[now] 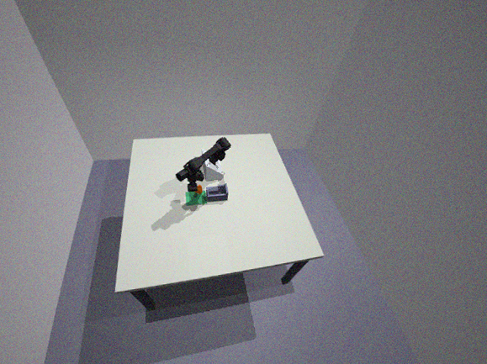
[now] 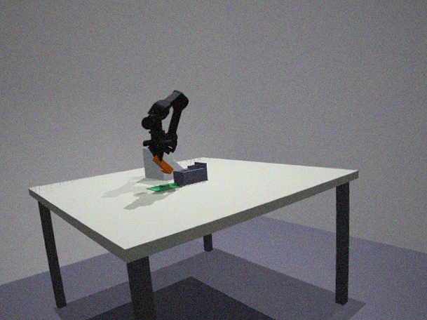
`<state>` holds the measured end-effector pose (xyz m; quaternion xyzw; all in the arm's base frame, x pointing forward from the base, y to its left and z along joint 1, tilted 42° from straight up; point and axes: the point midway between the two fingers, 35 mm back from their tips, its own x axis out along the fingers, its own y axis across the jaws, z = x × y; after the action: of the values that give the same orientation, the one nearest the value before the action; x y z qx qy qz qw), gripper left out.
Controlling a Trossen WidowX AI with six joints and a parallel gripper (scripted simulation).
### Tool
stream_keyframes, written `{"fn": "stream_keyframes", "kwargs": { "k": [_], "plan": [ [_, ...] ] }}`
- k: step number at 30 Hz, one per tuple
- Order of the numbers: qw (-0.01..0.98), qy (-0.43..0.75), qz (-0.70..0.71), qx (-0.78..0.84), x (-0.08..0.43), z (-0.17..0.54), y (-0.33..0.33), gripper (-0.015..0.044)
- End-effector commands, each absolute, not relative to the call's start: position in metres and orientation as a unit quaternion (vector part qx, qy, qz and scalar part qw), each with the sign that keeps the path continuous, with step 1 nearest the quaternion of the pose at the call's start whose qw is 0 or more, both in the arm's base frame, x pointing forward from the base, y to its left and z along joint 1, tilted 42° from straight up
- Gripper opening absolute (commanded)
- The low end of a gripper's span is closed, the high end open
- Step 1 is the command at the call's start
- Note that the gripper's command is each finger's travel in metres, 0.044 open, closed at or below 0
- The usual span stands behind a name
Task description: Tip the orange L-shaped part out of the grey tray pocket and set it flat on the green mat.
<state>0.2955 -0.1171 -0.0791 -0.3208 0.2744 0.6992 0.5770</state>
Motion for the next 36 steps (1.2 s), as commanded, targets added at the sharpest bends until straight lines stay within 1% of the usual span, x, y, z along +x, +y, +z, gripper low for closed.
{"fn": "stream_keyframes", "kwargs": {
  "k": [1, 36],
  "plan": [
    [0.578, 0.275, 0.700, -0.315, 0.293, -0.085, -0.111, 0.0000],
    [0.579, 0.274, 0.701, -0.314, 0.286, -0.124, -0.078, 0.0000]
  ]
}}
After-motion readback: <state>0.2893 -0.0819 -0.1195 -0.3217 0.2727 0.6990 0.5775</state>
